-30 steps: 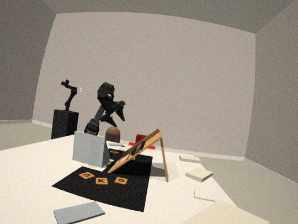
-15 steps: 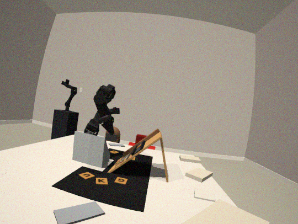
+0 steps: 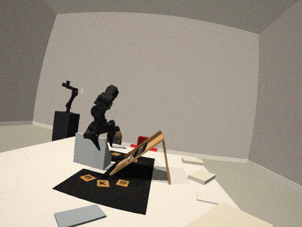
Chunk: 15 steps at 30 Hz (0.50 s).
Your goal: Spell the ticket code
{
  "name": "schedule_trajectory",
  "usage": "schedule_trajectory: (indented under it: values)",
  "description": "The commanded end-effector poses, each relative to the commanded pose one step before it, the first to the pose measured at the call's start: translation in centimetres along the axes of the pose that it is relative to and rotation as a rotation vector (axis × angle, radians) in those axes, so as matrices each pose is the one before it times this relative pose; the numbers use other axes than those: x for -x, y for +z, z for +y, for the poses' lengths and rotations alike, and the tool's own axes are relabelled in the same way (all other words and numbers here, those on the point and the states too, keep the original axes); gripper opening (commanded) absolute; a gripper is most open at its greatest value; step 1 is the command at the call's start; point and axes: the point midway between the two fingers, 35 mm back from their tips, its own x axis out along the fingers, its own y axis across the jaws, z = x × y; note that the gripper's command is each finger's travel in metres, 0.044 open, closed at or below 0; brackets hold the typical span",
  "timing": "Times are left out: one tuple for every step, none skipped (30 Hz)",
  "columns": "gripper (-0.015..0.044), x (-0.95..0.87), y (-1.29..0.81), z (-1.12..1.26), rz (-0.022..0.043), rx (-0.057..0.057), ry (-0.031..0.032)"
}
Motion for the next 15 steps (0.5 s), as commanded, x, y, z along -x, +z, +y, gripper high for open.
schedule_trajectory:
  values:
    - [0.034,-4.257,0.227,-5.984,0.06822,-0.7676,-0.19543]
    - [0.034,-0.406,0.233,-0.292,0.00086,-0.0559,-0.01398]
    - [0.034,-0.412,0.243,-0.278,0.00009,-0.0559,-0.01403]
    - [0.034,-0.417,0.253,-0.262,-0.00069,-0.0559,-0.01403]
    - [0.034,-0.424,0.263,-0.248,-0.00147,-0.0562,-0.01406]
    - [0.034,-0.43,0.271,-0.233,-0.00226,-0.0563,-0.01401]
    - [0.034,-0.437,0.279,-0.218,-0.00305,-0.0565,-0.01393]
    - [0.034,-0.444,0.285,-0.202,-0.00385,-0.0567,-0.0138]
    - [0.034,-0.449,0.29,-0.186,-0.00462,-0.0567,-0.01358]
    - [0.034,-0.455,0.294,-0.17,-0.0054,-0.0568,-0.01334]
    - [0.034,-0.192,0.124,-0.064,-0.00248,-0.0237,-0.00548]
    - [0.034,-0.031,0.02,-0.01,-0.00042,-0.0039,-0.00089]
    - [0.034,0.0,0.0,0.0,0.0,0.0,0.0]
    - [0.034,0.0,0.0,0.0,0.0,0.0,0.0]
    - [0.034,0.0,0.0,0.0,0.0,0.0,0.0]
